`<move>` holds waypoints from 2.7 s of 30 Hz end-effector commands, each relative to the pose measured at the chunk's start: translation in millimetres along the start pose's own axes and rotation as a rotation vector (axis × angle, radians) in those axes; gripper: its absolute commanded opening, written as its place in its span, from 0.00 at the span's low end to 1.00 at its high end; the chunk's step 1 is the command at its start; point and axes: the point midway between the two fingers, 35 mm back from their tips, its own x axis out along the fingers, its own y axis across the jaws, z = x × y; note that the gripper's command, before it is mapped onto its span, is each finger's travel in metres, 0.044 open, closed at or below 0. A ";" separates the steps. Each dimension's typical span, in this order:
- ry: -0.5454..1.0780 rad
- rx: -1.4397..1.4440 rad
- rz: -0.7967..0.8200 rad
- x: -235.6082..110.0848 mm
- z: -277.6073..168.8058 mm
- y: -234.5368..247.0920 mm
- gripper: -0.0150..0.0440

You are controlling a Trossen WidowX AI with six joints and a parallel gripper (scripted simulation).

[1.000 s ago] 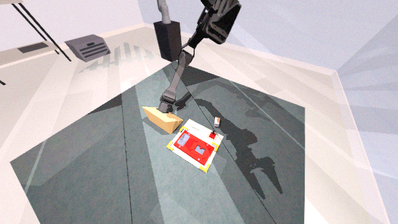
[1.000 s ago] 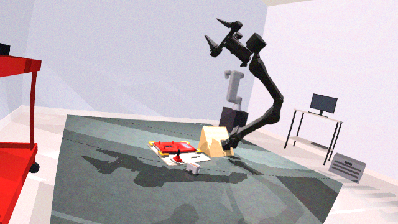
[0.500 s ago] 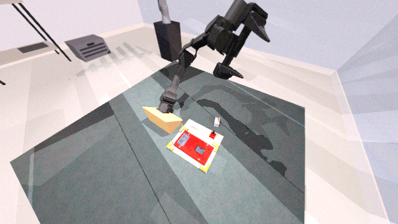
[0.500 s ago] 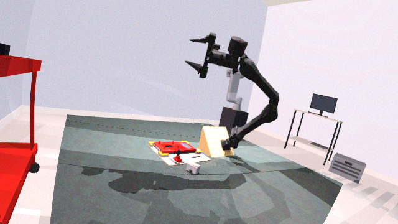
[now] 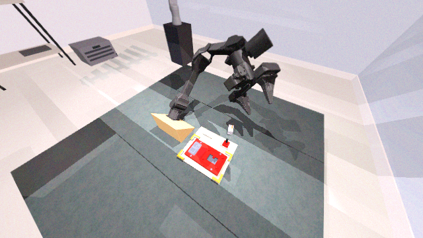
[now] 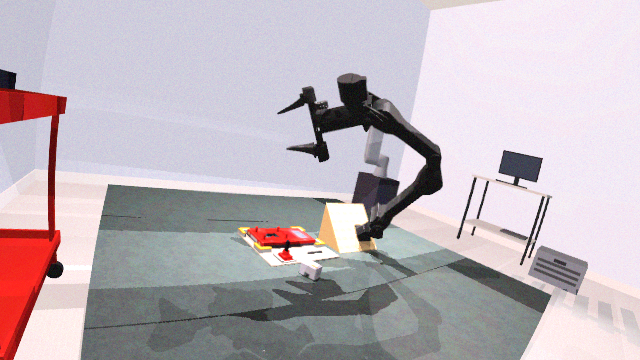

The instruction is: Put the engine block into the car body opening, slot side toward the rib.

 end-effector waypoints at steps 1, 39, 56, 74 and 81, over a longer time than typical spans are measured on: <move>0.026 0.063 -0.131 12.3 -9.7 -29.9 1.00; -0.187 0.654 -1.140 -4.5 -75.2 -244.2 1.00; -0.185 0.655 -1.141 14.5 -85.9 -289.0 1.00; -0.185 0.655 -1.141 25.2 -91.1 -311.2 1.00; -0.184 0.655 -1.142 29.3 -93.3 -321.5 1.00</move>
